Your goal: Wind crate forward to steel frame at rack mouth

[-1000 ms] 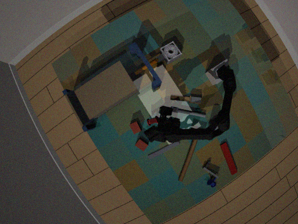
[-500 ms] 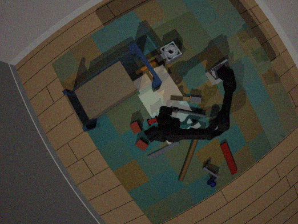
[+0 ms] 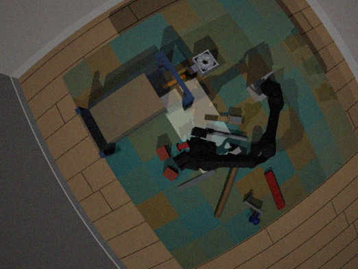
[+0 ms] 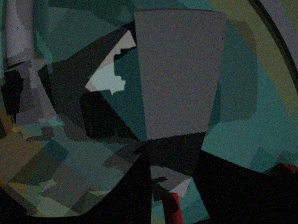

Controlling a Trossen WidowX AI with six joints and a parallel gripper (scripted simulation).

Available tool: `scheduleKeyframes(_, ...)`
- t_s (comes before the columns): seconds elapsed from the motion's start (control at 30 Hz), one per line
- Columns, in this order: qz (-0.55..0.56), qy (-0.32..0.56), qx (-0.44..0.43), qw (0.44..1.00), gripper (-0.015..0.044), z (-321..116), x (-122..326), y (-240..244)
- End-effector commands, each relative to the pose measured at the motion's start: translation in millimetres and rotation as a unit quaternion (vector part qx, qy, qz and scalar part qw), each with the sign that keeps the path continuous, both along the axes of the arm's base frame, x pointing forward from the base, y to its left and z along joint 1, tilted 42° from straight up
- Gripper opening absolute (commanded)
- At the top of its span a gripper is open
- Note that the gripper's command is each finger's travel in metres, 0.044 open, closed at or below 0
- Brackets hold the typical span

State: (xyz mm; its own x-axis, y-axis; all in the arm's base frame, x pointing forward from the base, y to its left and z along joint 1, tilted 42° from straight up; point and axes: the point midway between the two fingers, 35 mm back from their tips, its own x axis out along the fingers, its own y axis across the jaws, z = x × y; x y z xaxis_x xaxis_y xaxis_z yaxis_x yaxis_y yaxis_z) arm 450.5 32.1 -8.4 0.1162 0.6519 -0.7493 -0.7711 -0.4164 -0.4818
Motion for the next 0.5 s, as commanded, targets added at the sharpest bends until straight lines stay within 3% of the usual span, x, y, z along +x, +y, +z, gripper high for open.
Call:
scheduleKeyframes(0.0, 0.001, -0.001, 0.0, 1.0, 0.0, 2.2, -1.3, -1.6)
scheduleKeyframes(0.3, 0.002, 0.005, 0.0, 1.0, 0.0, 77.0, -90.0, -75.3)
scheduleKeyframes(0.47, 0.002, 0.005, 0.0, 1.0, 0.0, 77.0, -90.0, -75.3)
